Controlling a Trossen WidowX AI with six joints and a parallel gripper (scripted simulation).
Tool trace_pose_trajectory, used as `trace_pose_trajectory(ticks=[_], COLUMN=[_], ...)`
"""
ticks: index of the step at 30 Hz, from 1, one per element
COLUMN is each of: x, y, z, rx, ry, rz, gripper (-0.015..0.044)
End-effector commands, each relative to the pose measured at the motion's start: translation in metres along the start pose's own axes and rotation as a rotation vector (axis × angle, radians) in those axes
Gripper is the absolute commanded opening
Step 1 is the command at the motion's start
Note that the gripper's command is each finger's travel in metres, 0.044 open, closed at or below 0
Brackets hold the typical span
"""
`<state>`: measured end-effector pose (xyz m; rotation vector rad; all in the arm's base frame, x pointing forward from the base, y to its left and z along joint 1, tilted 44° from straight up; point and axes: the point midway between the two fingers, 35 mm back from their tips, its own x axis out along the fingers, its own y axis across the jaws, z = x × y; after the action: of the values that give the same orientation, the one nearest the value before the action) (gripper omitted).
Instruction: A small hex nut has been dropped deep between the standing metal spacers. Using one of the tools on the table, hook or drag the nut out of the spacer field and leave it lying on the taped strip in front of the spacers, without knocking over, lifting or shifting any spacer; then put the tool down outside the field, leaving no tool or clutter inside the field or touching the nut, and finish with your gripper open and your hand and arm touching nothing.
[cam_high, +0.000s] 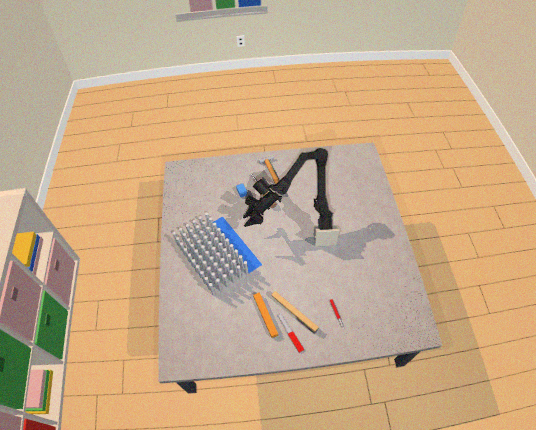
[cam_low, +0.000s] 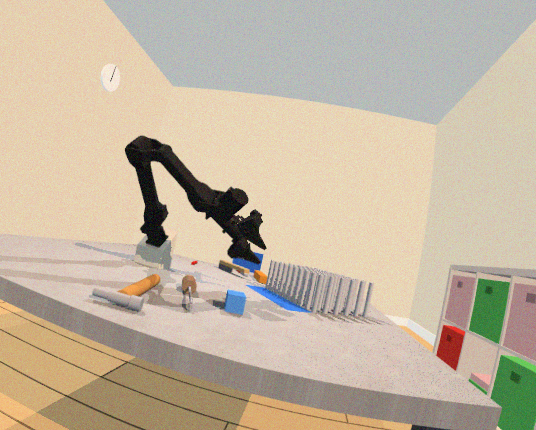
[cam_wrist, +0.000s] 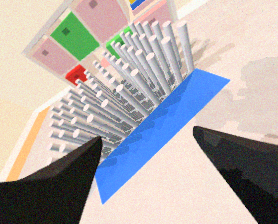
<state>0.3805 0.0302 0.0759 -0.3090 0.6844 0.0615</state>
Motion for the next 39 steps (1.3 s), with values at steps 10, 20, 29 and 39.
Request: trace_pose_trajectory(ticks=[10, 20, 29, 39], x=[0.0109, 0.0109, 0.0109, 0.0080], y=[0.0359, 0.0359, 0.0359, 0.0305], z=[0.0163, 0.0163, 0.0163, 0.0171], rx=[-0.111, -0.111, -0.111, -0.174], ry=[-0.115, -0.115, -0.115, -0.109], rz=[0.062, 0.062, 0.062, 0.033], gripper=[0.0440, 0.0440, 0.0440, 0.0440])
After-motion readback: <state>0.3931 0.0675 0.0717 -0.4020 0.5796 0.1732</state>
